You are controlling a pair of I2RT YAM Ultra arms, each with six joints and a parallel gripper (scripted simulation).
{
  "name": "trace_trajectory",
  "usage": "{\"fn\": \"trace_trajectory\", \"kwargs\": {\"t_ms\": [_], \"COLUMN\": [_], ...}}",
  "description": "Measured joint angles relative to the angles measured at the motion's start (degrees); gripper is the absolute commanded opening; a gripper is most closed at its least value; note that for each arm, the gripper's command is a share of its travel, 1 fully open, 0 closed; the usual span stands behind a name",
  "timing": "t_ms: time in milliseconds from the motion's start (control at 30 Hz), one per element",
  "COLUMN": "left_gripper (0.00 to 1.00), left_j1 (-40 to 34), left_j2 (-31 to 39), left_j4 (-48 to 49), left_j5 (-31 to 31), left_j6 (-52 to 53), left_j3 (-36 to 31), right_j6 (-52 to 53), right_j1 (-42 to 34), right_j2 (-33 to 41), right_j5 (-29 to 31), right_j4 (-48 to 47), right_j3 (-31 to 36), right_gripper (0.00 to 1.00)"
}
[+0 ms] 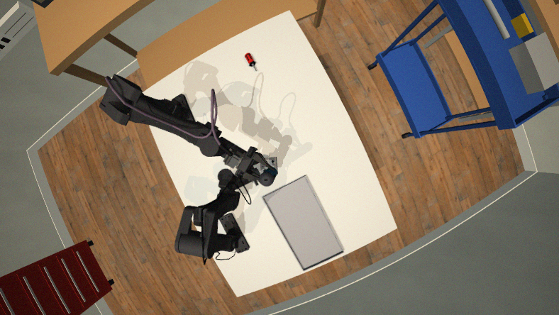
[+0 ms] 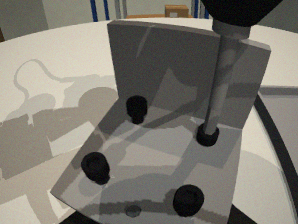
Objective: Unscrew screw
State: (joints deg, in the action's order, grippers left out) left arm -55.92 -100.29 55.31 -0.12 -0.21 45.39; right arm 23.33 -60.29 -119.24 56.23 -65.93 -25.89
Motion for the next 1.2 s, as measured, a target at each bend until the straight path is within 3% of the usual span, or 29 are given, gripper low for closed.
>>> {"fn": "trace_trajectory", "kwargs": {"t_ms": [1200], "left_gripper": [0.42], "left_j1": [0.00], "left_j2": [-0.24], "left_j4": [0.70], "left_j5": [0.00], "left_j6": [0.00], "left_j3": [-0.15], "right_j6": [0.00], "right_j1": [0.00], "right_j2": [0.00], "right_j5": [0.00], "right_j4": [0.00], "right_j3": [0.00], "right_gripper": [0.59]}}
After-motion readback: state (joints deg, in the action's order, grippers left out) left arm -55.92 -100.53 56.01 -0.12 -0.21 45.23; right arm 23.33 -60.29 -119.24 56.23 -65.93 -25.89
